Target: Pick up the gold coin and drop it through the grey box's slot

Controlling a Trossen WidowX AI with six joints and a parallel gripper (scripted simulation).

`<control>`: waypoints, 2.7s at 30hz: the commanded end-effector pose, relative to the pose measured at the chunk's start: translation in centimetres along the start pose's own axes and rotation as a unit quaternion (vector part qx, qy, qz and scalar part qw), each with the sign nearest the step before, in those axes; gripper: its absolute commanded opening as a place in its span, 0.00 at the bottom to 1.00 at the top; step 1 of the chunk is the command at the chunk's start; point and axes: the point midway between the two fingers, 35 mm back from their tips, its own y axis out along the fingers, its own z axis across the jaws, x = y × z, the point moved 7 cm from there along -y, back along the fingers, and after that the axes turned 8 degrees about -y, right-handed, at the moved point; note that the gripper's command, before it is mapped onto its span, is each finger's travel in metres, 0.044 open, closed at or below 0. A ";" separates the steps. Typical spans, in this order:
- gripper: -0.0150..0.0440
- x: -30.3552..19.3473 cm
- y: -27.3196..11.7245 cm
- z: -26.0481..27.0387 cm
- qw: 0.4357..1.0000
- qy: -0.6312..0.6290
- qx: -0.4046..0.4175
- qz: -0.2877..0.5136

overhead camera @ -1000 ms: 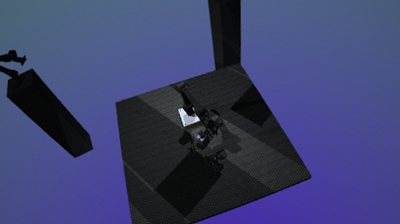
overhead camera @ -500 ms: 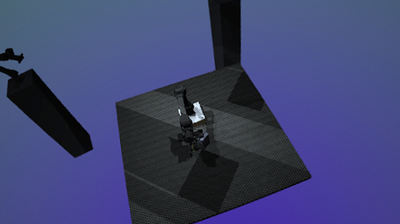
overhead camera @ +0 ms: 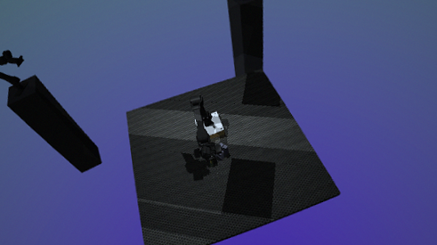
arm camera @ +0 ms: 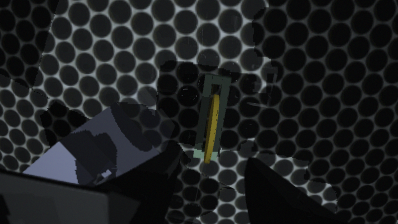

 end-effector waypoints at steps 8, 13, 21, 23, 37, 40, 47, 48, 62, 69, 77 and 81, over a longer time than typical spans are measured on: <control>0.53 -0.1 1.7 0.0 1.000 -0.002 -0.001 0.006; 0.53 -0.1 2.5 0.0 1.000 -0.002 -0.001 0.006; 0.53 -0.1 3.8 0.0 1.000 -0.002 -0.001 0.006; 0.53 -0.1 4.1 0.0 1.000 -0.002 -0.001 0.006; 0.53 -0.3 6.3 0.1 1.000 -0.002 -0.001 0.006; 0.48 -0.3 6.4 0.1 1.000 -0.002 -0.001 0.006; 0.25 -0.3 6.4 0.1 1.000 -0.002 -0.001 0.006; 0.25 -0.3 6.4 0.1 1.000 -0.002 -0.001 0.006; 0.25 -0.1 5.3 0.1 1.000 -0.002 -0.001 0.006; 0.25 0.1 3.6 0.1 1.000 -0.002 -0.001 0.006; 0.25 0.2 1.6 0.1 1.000 -0.002 -0.001 0.006; 0.25 0.2 0.6 0.1 1.000 -0.002 -0.001 0.006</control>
